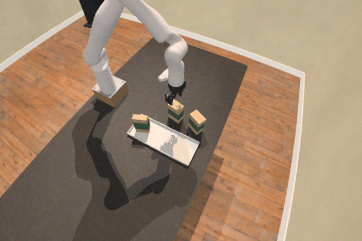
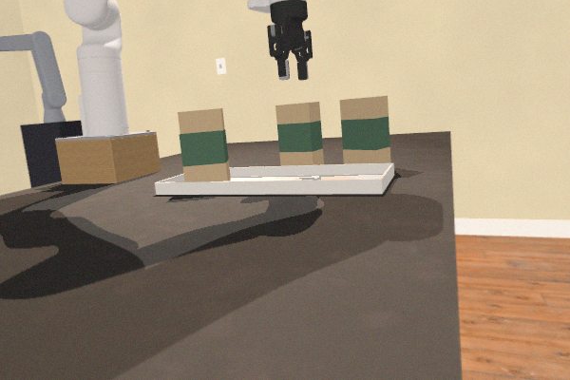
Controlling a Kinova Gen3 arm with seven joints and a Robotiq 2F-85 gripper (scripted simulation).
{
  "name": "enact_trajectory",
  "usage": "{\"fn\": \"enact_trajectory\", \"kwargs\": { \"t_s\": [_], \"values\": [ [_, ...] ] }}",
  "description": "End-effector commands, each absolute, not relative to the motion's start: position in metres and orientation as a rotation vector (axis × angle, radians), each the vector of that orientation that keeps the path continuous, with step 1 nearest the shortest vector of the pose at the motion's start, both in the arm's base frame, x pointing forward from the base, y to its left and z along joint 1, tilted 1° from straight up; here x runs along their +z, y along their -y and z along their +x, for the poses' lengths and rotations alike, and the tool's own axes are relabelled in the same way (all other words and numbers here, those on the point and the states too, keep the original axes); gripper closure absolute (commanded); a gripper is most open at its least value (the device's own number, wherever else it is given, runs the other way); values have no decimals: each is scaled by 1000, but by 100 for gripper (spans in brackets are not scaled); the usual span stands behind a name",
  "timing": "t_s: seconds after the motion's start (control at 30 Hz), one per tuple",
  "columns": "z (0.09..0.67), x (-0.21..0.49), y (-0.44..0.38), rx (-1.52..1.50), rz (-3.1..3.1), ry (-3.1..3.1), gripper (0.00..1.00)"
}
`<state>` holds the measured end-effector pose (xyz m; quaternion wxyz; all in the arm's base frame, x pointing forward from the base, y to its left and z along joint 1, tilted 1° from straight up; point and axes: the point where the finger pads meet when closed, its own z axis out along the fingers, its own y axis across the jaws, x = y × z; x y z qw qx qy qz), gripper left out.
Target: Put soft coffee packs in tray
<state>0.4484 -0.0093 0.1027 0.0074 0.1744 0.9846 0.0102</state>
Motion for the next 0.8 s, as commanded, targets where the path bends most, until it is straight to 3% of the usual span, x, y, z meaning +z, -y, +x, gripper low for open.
{"fn": "enact_trajectory", "kwargs": {
  "t_s": [0.0, 0.77],
  "values": [
    [449, 103, 9, 32, 545, -3077, 17],
    [452, 66, 9, 32, 547, -3078, 17]
  ]
}}
